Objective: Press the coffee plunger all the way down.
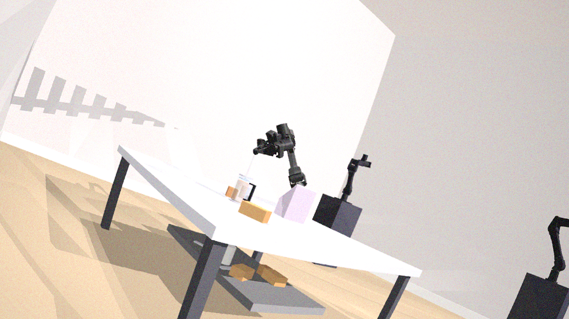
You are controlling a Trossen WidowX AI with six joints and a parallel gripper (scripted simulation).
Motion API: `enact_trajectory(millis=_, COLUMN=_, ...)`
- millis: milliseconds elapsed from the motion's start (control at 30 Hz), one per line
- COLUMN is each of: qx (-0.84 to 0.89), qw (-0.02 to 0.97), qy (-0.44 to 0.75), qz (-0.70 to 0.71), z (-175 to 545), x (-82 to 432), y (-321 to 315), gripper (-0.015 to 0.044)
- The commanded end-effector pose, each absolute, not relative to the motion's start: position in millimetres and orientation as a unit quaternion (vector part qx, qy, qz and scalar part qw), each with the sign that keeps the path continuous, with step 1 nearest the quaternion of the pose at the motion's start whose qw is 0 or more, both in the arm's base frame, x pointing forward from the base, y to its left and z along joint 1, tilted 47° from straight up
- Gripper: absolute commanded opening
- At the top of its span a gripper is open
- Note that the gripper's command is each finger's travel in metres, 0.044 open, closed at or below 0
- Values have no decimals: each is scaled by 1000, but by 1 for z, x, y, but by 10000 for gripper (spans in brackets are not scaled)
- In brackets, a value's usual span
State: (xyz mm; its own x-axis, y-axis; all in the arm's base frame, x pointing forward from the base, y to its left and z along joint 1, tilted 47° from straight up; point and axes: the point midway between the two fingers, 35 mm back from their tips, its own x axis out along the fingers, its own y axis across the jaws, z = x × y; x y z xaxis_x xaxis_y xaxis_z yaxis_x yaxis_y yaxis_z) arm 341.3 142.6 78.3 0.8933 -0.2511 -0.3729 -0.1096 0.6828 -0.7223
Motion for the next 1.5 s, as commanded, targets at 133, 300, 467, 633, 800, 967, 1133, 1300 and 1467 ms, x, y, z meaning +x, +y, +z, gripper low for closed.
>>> enact_trajectory(millis=133, qx=-397, qw=887, qy=230, qz=-39, z=69, x=344, y=136, gripper=115)
enact_trajectory(millis=300, qx=-397, qw=887, qy=231, qz=-39, z=62, x=346, y=130, gripper=115)
enact_trajectory(millis=467, qx=-397, qw=887, qy=232, qz=-39, z=56, x=348, y=125, gripper=115)
enact_trajectory(millis=633, qx=-397, qw=887, qy=232, qz=-39, z=50, x=350, y=120, gripper=115)
enact_trajectory(millis=800, qx=-397, qw=887, qy=232, qz=-39, z=44, x=352, y=114, gripper=115)
enact_trajectory(millis=967, qx=-397, qw=887, qy=232, qz=-39, z=38, x=353, y=108, gripper=115)
enact_trajectory(millis=1133, qx=-397, qw=887, qy=232, qz=-39, z=32, x=355, y=103, gripper=115)
enact_trajectory(millis=1300, qx=-397, qw=887, qy=231, qz=-39, z=27, x=357, y=97, gripper=115)
enact_trajectory(millis=1467, qx=-398, qw=887, qy=231, qz=-39, z=21, x=358, y=91, gripper=115)
